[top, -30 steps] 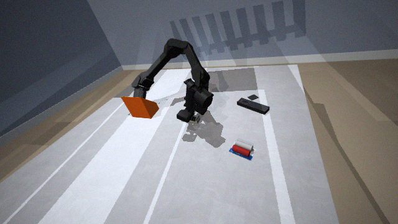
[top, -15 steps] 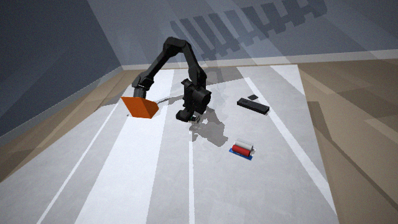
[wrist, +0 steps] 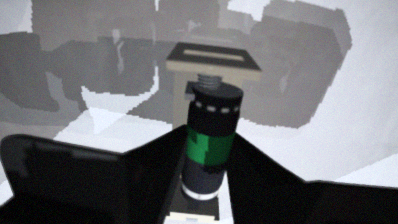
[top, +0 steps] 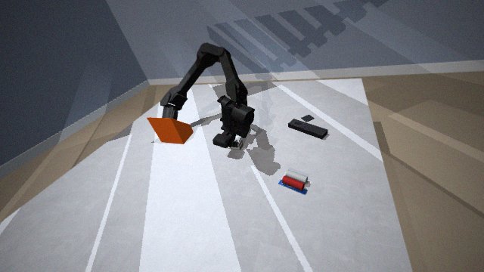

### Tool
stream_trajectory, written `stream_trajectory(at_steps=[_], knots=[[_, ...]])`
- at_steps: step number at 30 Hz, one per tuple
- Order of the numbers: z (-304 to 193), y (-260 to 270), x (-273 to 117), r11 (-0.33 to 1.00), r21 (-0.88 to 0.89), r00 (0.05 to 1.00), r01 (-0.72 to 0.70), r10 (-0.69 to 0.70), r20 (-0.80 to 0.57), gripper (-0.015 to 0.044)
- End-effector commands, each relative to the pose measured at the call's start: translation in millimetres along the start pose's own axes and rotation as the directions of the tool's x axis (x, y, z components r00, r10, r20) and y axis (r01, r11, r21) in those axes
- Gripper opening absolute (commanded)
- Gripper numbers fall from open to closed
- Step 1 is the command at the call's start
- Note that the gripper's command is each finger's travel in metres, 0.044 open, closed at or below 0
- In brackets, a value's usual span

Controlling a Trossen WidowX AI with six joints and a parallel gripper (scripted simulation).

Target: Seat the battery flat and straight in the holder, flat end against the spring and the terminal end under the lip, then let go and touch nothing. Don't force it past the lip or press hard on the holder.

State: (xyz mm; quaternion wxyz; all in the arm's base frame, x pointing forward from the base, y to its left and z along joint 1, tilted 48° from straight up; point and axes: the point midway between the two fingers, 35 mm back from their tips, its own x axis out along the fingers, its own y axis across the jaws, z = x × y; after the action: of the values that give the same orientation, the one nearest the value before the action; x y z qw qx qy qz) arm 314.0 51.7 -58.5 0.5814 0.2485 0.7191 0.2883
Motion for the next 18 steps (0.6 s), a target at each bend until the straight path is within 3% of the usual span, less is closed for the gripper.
stream_trajectory(at_steps=[1, 18], knots=[[3.8, 1.0, 0.6, 1.000, -0.013, 1.000, -0.001, 0.002, 0.030, 0.0081], [2.0, 3.0, 1.1, 1.000, -0.013, 0.994, 0.006, -0.005, 0.105, 0.0081]])
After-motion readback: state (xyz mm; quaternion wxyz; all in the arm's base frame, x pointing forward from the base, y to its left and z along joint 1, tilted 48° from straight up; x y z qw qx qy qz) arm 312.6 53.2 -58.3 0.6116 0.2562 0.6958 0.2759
